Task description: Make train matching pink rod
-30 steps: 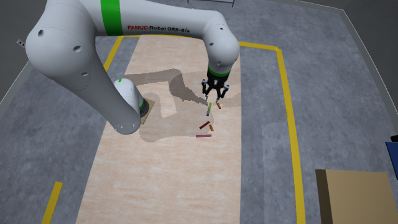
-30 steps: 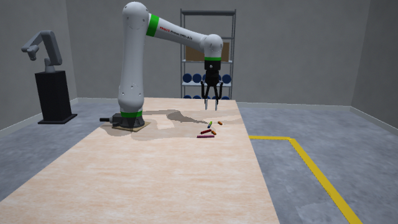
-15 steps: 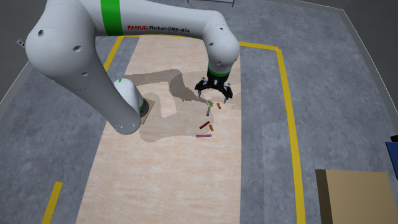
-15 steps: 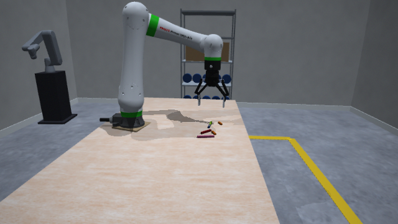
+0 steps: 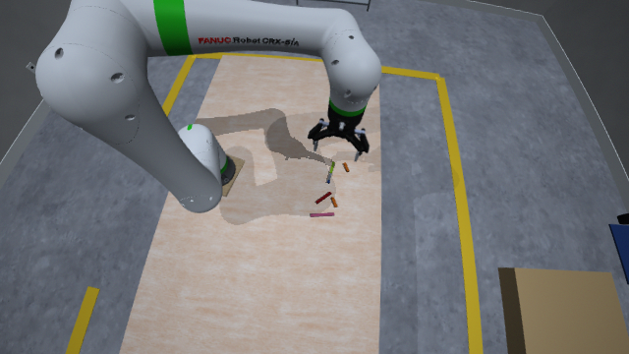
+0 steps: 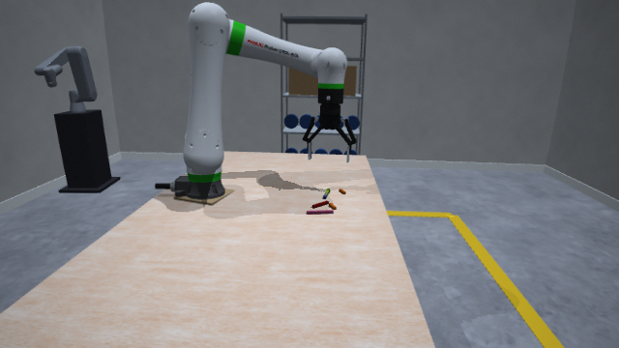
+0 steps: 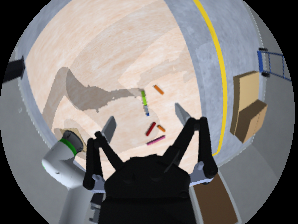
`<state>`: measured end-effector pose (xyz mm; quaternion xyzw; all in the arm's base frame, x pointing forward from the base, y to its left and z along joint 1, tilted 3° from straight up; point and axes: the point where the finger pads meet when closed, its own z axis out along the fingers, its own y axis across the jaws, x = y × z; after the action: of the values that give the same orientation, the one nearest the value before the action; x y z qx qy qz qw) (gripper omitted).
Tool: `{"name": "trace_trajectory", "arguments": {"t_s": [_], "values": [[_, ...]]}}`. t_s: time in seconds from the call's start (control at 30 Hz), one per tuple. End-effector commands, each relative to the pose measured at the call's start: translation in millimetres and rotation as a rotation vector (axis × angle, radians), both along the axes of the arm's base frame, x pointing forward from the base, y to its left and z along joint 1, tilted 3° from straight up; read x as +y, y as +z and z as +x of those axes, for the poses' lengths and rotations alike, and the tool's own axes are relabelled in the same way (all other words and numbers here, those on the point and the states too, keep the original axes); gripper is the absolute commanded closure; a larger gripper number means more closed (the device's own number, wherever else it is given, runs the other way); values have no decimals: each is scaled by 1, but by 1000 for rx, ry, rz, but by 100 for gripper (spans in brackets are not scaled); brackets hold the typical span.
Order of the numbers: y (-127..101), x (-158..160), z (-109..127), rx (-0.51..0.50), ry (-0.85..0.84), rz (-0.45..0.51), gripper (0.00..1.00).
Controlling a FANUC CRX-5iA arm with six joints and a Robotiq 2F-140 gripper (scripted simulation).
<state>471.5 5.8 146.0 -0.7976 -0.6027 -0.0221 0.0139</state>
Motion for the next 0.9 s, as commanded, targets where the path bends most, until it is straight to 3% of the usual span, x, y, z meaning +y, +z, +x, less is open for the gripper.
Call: {"name": "trace_trajectory", "arguments": {"t_s": [0.0, 0.27, 0.87], "values": [[11, -1, 0, 0, 0, 0, 0], [46, -2, -1, 0, 0, 0, 0], [57, -3, -1, 0, 0, 0, 0]]}}
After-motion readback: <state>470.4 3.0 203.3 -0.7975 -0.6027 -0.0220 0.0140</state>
